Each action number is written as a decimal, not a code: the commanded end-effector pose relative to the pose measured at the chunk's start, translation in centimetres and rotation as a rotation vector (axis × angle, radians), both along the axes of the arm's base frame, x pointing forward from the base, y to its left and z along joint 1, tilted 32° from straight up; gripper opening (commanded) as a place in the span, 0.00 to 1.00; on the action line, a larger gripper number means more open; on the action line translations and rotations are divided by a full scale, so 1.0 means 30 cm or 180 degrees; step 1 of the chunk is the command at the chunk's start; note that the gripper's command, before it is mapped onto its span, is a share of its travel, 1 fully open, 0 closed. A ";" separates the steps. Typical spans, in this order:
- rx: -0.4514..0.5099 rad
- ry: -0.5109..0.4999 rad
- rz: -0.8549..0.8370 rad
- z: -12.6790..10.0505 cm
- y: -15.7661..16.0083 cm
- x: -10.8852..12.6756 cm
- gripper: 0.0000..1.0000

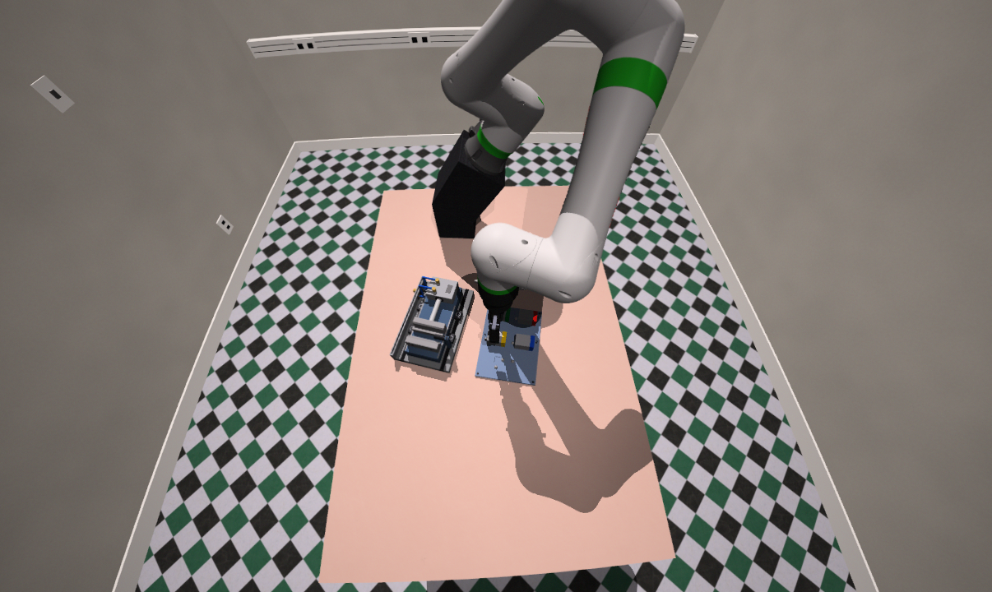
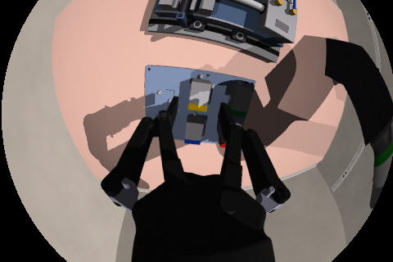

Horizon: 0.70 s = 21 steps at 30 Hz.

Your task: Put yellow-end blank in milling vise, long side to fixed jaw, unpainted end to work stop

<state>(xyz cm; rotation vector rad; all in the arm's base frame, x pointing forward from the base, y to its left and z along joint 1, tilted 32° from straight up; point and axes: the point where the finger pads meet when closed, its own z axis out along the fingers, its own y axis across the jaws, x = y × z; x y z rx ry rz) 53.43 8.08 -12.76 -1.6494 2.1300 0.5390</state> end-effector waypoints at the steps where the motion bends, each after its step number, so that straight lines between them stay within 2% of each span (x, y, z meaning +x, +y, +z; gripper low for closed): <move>1: -0.0002 -0.0004 -0.0002 0.006 -0.003 0.001 0.51; 21: -0.0002 -0.0005 -0.0002 0.016 -0.006 -0.002 0.51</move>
